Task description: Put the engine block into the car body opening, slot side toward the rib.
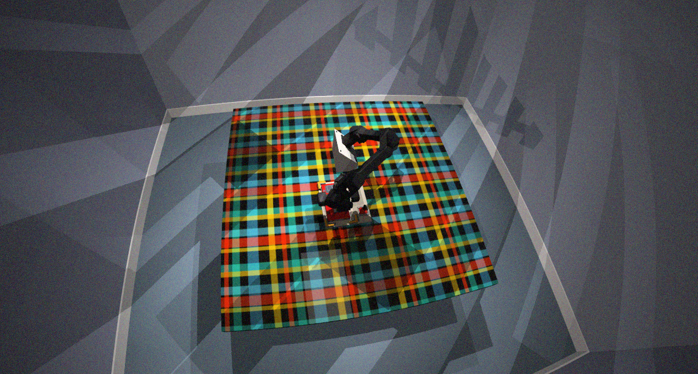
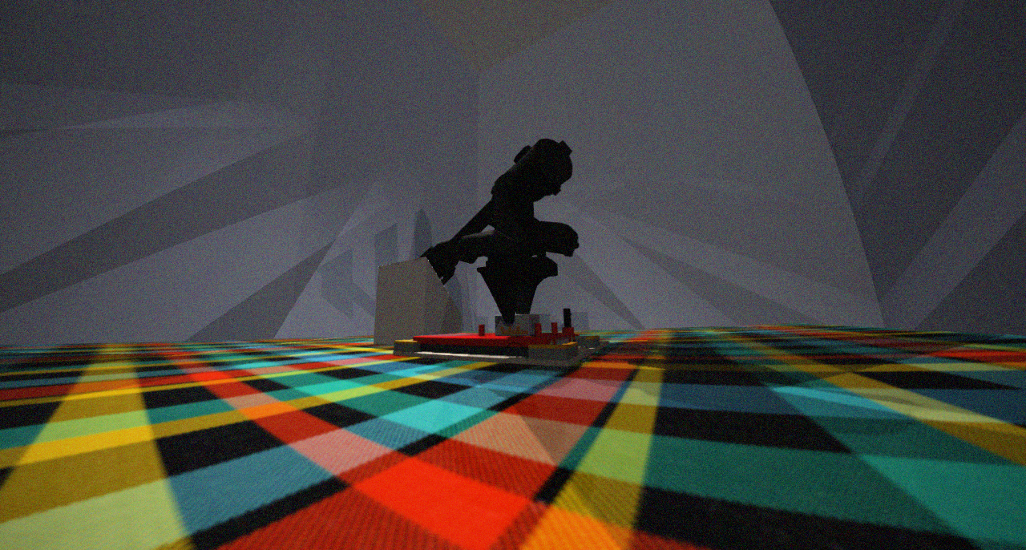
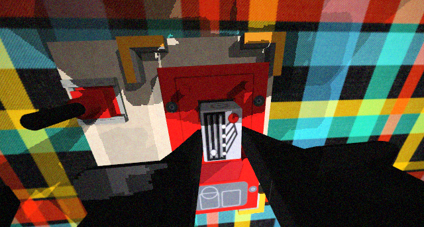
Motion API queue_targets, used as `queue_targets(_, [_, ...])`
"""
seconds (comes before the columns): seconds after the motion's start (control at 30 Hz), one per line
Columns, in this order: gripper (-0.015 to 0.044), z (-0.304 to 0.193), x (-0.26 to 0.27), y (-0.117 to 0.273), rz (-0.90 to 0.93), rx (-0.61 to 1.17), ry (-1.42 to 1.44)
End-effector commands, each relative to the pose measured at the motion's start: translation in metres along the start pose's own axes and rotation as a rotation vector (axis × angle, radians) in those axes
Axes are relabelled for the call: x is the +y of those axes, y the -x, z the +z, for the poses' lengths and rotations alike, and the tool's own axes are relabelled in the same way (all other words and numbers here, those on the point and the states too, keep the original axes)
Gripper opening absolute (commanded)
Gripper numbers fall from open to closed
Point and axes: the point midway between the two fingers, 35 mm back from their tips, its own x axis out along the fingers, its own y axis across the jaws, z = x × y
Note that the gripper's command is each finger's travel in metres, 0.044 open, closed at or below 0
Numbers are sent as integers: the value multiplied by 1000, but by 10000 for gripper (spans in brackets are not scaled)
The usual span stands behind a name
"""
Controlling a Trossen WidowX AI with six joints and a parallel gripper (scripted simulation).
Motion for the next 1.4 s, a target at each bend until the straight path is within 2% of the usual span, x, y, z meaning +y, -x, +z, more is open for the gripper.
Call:
queue_targets(0.0, [160, 1, 0, -1, 3, -4, -3])
queue_targets(0.2, [160, 1, 0, -3, 3, -4, -3])
queue_targets(0.57, [440, 0, 0, -2, 1, -1, -1])
queue_targets(1.07, [440, 1, 2, 14, 3, -4, -3])
queue_targets(1.37, [204, 1, 2, 14, 3, -4, -3])
